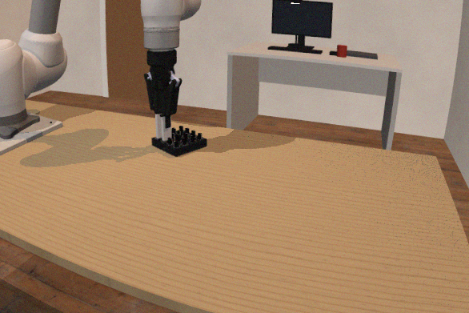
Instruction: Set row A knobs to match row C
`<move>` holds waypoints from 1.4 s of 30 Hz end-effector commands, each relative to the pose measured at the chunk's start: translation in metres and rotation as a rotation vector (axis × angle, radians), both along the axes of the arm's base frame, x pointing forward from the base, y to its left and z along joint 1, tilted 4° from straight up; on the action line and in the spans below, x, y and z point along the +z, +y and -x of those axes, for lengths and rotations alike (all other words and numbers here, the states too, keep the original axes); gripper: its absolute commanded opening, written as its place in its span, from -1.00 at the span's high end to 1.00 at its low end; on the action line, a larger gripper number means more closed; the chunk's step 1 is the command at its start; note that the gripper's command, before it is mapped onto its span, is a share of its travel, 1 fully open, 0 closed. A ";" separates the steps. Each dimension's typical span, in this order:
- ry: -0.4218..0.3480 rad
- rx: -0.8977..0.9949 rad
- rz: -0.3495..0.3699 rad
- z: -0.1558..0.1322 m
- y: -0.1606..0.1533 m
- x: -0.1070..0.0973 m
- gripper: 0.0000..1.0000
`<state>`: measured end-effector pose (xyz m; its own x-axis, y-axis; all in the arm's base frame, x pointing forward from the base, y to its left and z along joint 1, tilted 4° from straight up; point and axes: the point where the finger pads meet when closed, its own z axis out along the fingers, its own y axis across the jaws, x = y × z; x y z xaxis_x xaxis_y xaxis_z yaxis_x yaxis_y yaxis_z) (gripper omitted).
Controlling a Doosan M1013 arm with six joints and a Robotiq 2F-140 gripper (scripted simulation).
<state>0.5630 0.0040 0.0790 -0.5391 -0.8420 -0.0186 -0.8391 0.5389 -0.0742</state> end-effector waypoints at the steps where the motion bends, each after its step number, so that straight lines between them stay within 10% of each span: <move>1: 0.000 0.000 0.000 0.000 0.000 0.001 0.77; 42: -0.003 -0.132 -0.010 0.003 0.001 0.039 0.77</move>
